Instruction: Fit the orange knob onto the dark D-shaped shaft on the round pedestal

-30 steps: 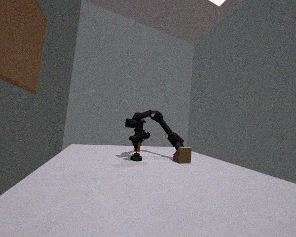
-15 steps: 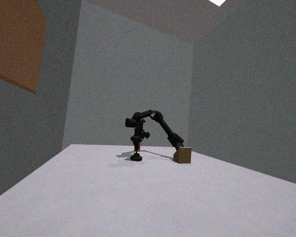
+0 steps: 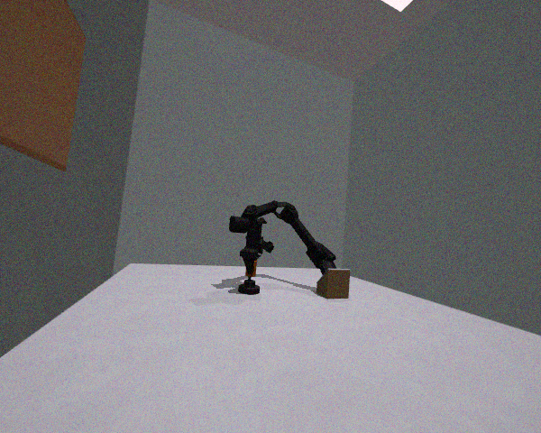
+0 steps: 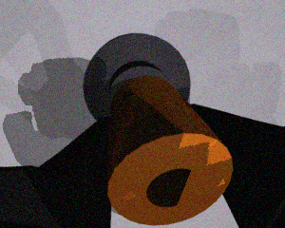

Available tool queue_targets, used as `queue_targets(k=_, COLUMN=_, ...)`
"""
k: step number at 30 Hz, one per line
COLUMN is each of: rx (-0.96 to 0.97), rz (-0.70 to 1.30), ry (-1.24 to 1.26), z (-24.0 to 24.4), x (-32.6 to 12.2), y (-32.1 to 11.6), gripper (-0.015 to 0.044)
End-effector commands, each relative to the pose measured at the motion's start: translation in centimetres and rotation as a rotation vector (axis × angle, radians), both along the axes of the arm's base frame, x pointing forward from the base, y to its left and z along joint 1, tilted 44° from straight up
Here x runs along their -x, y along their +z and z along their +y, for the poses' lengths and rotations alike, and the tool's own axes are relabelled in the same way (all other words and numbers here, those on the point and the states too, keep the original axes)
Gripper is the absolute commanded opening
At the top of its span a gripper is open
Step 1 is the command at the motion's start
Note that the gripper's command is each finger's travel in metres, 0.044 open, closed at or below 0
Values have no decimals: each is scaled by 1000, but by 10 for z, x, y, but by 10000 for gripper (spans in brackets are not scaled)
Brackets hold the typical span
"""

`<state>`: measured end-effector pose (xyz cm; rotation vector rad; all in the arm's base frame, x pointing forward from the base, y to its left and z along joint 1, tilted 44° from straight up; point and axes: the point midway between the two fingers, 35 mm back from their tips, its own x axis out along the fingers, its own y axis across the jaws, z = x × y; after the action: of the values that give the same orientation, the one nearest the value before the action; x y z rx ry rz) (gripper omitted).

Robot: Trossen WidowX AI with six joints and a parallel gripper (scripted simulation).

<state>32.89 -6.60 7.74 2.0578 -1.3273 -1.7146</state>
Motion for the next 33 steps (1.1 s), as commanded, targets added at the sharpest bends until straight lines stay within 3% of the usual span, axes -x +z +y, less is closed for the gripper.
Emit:
queue_targets(k=1, rx=2, rz=0, ry=4, z=-1, x=0, y=0, gripper=0)
queue_targets(k=17, rx=2, rz=0, ry=4, z=1, x=-1, y=2, gripper=0)
queue_targets(k=24, rx=-7, rz=139, ry=146, z=2, x=-2, y=1, gripper=0)
queue_targets(k=33, rx=-8, rz=146, ry=154, z=1, x=-1, y=0, gripper=0)
